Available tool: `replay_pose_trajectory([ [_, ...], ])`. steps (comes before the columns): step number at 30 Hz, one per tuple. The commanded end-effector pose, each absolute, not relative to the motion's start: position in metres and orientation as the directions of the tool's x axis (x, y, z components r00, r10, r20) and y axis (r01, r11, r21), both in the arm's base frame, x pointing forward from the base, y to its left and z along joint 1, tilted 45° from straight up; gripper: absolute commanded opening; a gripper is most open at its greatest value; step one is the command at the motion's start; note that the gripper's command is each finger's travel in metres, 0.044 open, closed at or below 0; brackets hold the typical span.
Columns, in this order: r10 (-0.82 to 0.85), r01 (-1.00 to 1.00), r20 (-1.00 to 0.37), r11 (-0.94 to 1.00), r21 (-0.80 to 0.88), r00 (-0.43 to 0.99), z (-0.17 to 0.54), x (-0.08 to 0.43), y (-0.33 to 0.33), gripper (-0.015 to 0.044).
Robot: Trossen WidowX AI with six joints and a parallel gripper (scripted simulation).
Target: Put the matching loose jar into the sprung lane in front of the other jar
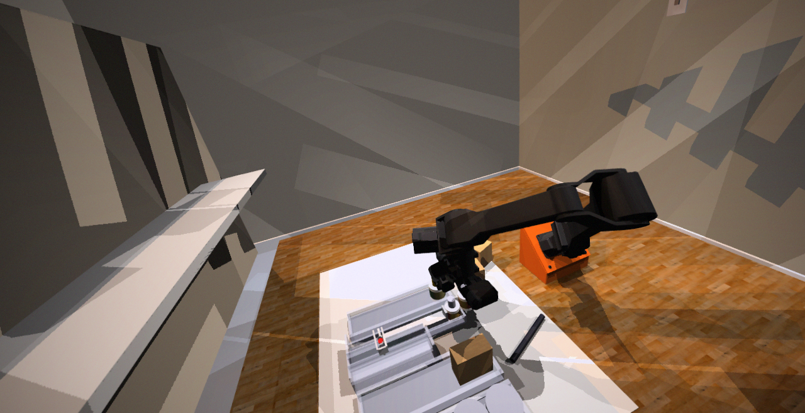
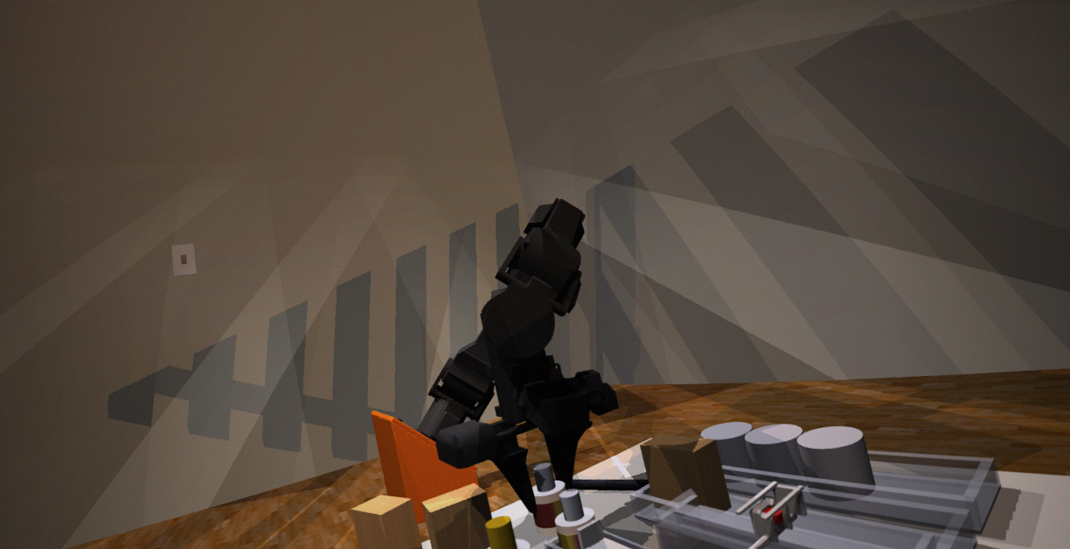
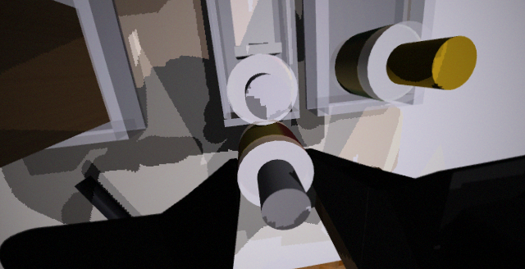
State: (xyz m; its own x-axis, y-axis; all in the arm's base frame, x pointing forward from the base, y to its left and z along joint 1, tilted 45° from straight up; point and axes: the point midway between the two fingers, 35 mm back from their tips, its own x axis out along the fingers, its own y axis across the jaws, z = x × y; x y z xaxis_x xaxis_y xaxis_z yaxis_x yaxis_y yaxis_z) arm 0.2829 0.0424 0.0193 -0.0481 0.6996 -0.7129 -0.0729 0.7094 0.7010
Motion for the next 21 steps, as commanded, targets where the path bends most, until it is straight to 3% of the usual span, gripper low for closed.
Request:
replay_pose_trajectory([
  [1,0.702,-0.071,-0.711,0.708,0.703,-0.041,0.0208,0.2880,0.0425,0.0000],
  [21,0.702,-0.072,-0.711,0.708,0.703,-0.040,0.0211,0.2977,0.0435,0.0000],
])
